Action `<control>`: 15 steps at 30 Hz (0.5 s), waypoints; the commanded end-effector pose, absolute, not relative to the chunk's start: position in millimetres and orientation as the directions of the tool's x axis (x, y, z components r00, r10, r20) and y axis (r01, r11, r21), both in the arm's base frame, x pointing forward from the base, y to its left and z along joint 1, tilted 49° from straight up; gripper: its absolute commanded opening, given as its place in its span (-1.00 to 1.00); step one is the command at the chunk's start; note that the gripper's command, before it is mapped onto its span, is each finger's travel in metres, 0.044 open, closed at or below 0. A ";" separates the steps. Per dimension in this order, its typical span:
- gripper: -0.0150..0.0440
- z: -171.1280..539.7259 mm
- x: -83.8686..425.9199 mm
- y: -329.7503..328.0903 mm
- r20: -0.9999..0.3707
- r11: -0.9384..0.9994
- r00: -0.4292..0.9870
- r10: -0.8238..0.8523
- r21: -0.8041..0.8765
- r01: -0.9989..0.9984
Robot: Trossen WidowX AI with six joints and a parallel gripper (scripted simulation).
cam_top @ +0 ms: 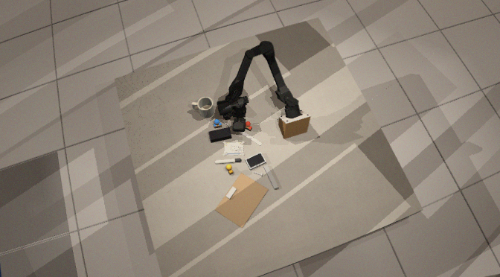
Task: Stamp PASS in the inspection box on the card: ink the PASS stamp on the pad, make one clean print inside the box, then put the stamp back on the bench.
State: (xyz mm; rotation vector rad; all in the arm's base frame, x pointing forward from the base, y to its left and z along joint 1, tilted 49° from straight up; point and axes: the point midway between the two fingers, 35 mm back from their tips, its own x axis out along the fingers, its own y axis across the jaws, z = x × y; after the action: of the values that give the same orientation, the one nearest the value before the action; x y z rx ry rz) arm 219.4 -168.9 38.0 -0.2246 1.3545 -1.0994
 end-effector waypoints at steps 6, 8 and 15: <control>-0.49 41.5 221.9 -165.8 -0.665 0.517 -0.164 -0.729 -0.691 0.505; -0.49 42.1 222.1 -165.1 -0.665 0.517 -0.164 -0.729 -0.691 0.505; -0.49 44.2 222.7 -162.7 -0.665 0.517 -0.164 -0.729 -0.691 0.505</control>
State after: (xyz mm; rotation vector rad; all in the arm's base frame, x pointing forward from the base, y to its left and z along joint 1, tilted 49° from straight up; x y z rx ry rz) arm 221.0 -163.7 42.5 -0.2245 1.3547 -1.0992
